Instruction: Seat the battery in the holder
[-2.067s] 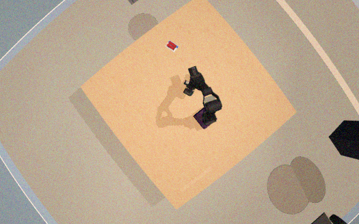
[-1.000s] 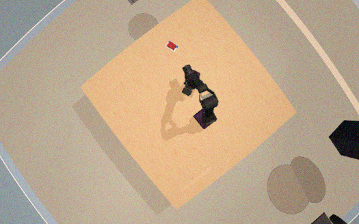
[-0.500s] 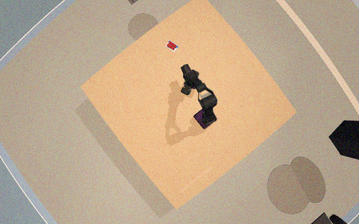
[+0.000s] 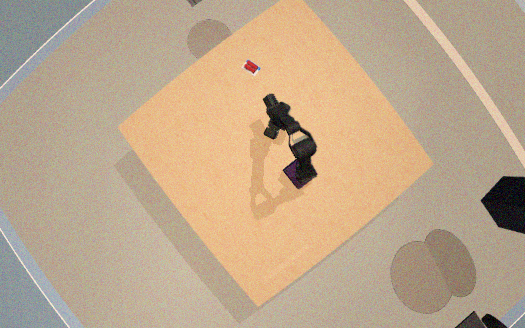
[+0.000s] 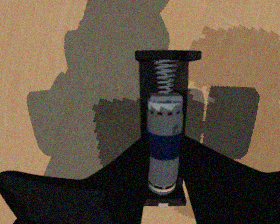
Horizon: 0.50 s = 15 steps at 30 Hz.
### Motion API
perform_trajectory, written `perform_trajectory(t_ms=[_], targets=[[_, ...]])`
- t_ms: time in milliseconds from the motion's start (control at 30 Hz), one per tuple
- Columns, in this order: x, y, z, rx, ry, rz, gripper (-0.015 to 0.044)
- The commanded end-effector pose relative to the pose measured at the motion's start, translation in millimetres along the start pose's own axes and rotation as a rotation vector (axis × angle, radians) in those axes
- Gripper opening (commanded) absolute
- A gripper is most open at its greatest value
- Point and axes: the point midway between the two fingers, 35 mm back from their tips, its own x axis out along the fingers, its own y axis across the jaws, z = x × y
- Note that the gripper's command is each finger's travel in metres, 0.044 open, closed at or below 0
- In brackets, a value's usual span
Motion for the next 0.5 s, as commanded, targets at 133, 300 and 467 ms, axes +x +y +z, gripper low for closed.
perform_trajectory(t_ms=[133, 300, 467], targets=[[0, 0, 0, 0.001, -0.003, 0.000, 0.0167], [-7, 0, 0, 0.000, -0.002, 0.000, 0.0167], [-15, 0, 0, -0.001, -0.002, 0.000, 0.0167]])
